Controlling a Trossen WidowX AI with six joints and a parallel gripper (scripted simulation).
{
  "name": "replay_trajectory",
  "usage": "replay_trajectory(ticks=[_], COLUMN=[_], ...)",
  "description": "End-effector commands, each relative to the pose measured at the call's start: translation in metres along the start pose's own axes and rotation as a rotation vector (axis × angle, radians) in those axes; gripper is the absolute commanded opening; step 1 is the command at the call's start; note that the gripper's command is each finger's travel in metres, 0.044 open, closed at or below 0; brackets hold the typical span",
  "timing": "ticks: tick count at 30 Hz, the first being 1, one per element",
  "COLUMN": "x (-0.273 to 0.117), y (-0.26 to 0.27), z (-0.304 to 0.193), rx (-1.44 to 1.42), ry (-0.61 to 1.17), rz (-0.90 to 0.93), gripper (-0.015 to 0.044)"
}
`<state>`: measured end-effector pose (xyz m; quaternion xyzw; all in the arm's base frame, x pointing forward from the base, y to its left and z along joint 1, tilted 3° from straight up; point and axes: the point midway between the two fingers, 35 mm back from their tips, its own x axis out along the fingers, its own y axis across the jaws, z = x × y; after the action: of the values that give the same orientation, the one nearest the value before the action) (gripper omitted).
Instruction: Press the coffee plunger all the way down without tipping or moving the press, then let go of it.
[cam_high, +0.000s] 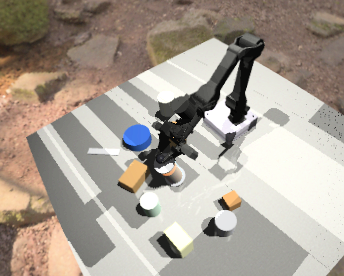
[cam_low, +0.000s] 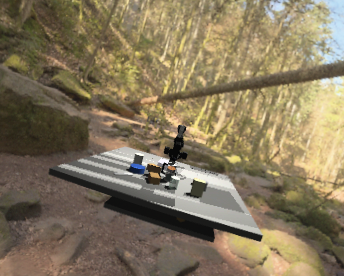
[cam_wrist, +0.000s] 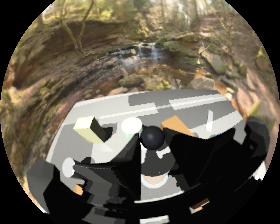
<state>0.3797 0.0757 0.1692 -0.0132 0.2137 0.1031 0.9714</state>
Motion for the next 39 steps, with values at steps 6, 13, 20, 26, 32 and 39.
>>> replay_trajectory(ticks=[6, 13, 20, 26, 32, 39], x=[0.0039, 0.0045, 0.0052, 0.0059, 0.0065, 0.0073], y=[0.0000, 0.0000, 0.0000, 0.0000, 0.0000, 0.0000], z=[-0.0075, -0.0068, -0.0062, -0.0057, -0.0053, -0.0048], rx=[0.006, 0.006, 0.006, 0.006, 0.006, 0.006], ry=[0.028, 0.027, 0.027, 0.027, 0.027, 0.027], rz=[-0.002, -0.002, -0.002, -0.002, -0.002, -0.002], gripper=[0.0130, 0.0130, 0.0130, 0.0130, 0.0130, 0.0130])
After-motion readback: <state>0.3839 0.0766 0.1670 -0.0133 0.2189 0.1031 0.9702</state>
